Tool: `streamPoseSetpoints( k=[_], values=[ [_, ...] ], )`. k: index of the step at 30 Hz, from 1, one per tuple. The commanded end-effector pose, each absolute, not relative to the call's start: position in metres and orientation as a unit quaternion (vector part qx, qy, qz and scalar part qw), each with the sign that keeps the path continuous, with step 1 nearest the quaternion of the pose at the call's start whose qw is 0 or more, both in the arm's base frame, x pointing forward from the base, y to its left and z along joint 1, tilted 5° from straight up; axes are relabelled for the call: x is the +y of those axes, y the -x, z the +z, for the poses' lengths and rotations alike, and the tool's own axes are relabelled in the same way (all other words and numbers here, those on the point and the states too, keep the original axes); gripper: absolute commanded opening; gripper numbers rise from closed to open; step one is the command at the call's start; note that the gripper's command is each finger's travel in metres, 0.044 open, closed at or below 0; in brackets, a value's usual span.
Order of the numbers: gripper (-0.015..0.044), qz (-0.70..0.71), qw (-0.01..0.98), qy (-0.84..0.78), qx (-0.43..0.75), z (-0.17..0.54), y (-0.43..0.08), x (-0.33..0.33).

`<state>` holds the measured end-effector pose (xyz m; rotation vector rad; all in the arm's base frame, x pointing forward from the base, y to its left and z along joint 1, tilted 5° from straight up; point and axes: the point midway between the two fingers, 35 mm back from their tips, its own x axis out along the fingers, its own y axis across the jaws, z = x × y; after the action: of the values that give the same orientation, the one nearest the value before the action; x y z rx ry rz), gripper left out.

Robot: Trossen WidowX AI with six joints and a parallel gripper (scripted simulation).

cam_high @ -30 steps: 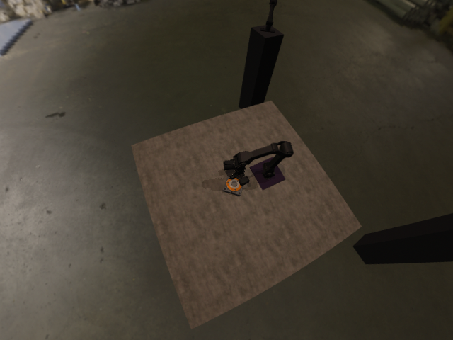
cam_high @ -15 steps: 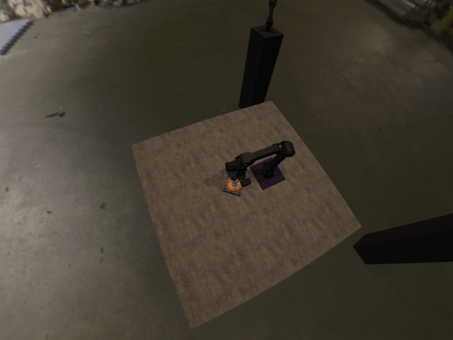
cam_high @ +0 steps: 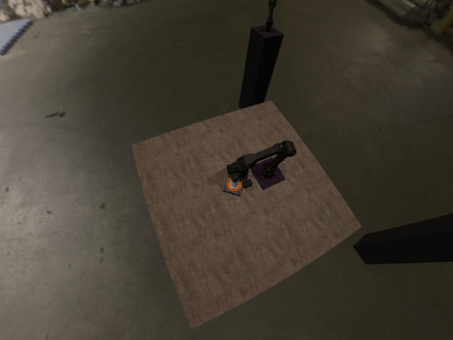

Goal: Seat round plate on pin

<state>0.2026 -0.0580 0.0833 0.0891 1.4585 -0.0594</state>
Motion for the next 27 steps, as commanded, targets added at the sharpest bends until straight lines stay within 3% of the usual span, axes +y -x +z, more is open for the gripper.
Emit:
streamPoseSetpoints(
  k=[1,27],
  values=[
    [0.0,-0.025,0.739,-0.042,0.671,0.08,-0.199,-0.052],
    [0.0,-0.024,0.74,-0.043,0.671,0.082,-0.209,-0.025]
  ],
)
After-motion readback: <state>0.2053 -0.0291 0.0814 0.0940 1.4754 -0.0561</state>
